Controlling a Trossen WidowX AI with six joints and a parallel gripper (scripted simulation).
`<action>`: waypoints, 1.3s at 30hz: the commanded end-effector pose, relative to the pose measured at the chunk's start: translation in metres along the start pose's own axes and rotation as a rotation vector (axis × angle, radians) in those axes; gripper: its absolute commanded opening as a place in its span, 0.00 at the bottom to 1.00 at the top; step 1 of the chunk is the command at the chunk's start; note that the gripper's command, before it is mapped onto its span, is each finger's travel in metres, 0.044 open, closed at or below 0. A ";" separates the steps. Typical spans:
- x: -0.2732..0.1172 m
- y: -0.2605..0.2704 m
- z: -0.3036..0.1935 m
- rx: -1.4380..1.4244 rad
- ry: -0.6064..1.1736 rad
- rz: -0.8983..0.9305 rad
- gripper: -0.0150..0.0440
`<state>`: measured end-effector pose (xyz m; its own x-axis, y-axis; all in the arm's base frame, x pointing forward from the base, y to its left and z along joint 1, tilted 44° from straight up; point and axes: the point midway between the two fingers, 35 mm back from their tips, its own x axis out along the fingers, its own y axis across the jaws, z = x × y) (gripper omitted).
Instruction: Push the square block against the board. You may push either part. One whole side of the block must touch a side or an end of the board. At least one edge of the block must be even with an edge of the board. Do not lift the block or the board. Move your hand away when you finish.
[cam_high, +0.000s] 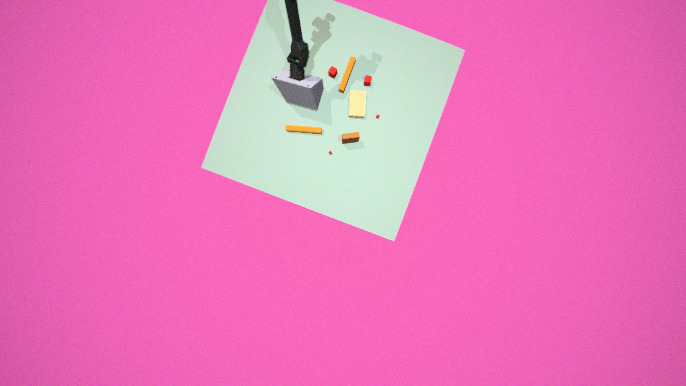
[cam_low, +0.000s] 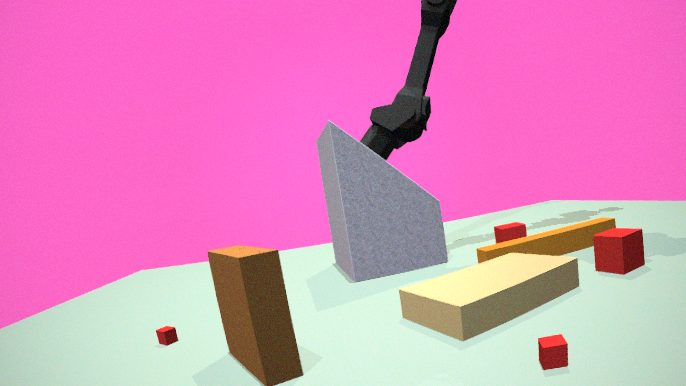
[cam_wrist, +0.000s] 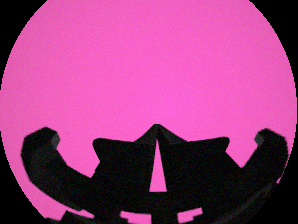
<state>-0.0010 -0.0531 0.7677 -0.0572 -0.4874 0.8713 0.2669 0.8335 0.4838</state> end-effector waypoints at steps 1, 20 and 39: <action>-0.013 0.034 0.000 -0.005 -0.030 0.091 0.25; -0.049 0.097 -0.016 -0.198 -0.106 0.271 0.25; -0.107 0.185 -0.078 -0.295 -0.102 0.558 0.25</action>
<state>0.1041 0.1087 0.7643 0.0349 -0.0303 0.9989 0.5433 0.8395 0.0065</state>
